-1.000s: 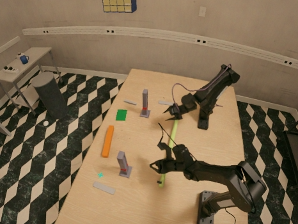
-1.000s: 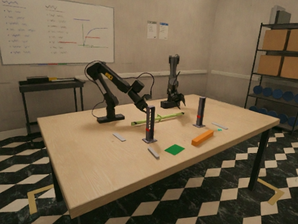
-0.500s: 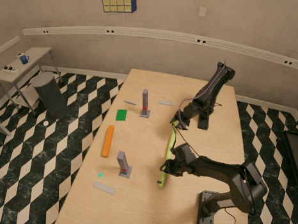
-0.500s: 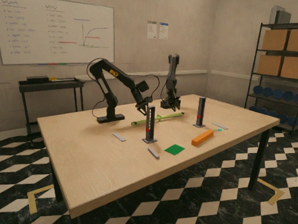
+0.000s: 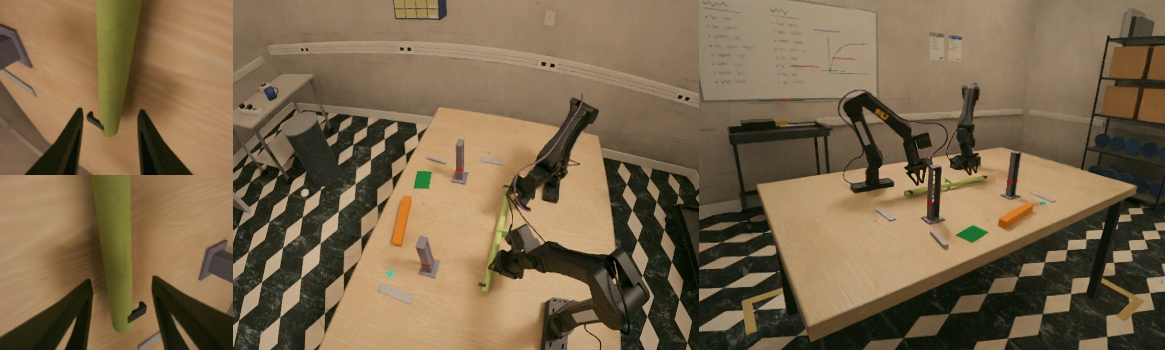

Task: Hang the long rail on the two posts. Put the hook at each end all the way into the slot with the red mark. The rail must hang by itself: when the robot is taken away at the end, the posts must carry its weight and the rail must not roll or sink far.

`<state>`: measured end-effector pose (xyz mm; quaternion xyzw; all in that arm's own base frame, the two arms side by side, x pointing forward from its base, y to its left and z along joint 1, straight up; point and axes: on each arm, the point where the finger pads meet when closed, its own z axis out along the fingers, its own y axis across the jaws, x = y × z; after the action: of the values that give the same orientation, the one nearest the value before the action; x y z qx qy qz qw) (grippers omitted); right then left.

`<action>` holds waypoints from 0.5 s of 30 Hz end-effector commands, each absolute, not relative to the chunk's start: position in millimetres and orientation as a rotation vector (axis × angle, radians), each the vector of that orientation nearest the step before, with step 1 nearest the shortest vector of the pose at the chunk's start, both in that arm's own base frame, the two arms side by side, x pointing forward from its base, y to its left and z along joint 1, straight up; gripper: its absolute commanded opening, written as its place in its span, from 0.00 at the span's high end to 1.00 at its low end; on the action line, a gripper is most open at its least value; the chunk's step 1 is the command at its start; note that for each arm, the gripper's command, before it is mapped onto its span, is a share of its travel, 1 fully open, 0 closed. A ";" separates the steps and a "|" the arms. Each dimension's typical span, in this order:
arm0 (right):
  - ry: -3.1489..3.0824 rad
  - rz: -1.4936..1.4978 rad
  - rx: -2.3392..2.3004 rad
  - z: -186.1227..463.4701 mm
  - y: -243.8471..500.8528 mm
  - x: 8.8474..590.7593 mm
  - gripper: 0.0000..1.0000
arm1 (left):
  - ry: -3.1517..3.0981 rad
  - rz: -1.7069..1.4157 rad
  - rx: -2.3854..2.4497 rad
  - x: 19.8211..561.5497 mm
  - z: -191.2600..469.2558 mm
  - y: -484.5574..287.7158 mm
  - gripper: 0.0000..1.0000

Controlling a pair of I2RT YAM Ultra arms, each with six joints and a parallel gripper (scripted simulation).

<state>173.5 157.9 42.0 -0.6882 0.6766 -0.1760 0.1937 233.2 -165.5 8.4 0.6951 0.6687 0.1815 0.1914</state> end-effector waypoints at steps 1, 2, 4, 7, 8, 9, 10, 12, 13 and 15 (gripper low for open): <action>1.907 -0.516 -1.947 33.7 150.8 173.6 0.52 | 1.869 0.492 1.941 242.3 9.3 -174.9 0.52; 1.907 -0.516 -1.947 32.2 150.2 174.0 0.52 | 1.869 0.493 1.941 243.2 8.1 -175.4 0.52; 1.907 -0.516 -1.947 29.3 149.0 174.8 0.52 | 1.868 0.493 1.941 245.0 5.7 -176.2 0.52; 1.907 -0.514 -1.947 27.8 148.6 175.1 0.52 | 1.870 0.492 1.939 245.8 4.4 -176.4 0.52; 1.907 -0.510 -1.949 26.2 148.6 175.3 0.52 | 1.874 0.495 1.951 243.7 -0.1 -173.3 0.52; 1.908 -0.506 -1.950 24.7 148.9 175.6 0.52 | 1.874 0.495 1.951 244.4 -1.3 -173.4 0.52; 1.908 -0.504 -1.950 23.3 148.9 176.2 0.52 | 1.874 0.495 1.951 245.2 -2.6 -173.4 0.52; 1.908 -0.504 -1.950 20.8 148.9 177.6 0.52 | 1.874 0.495 1.951 246.7 -5.2 -173.4 0.52; 1.908 -0.504 -1.950 19.5 148.9 178.3 0.52 | 1.874 0.495 1.951 247.4 -6.5 -173.4 0.52; 1.908 -0.504 -1.950 17.0 148.9 179.8 0.52 | 1.874 0.495 1.951 248.9 -9.0 -173.5 0.52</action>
<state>175.6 146.8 22.8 -0.6925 0.6749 -0.1830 0.1774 242.2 -168.3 -7.1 0.6972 0.6681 0.1812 0.1861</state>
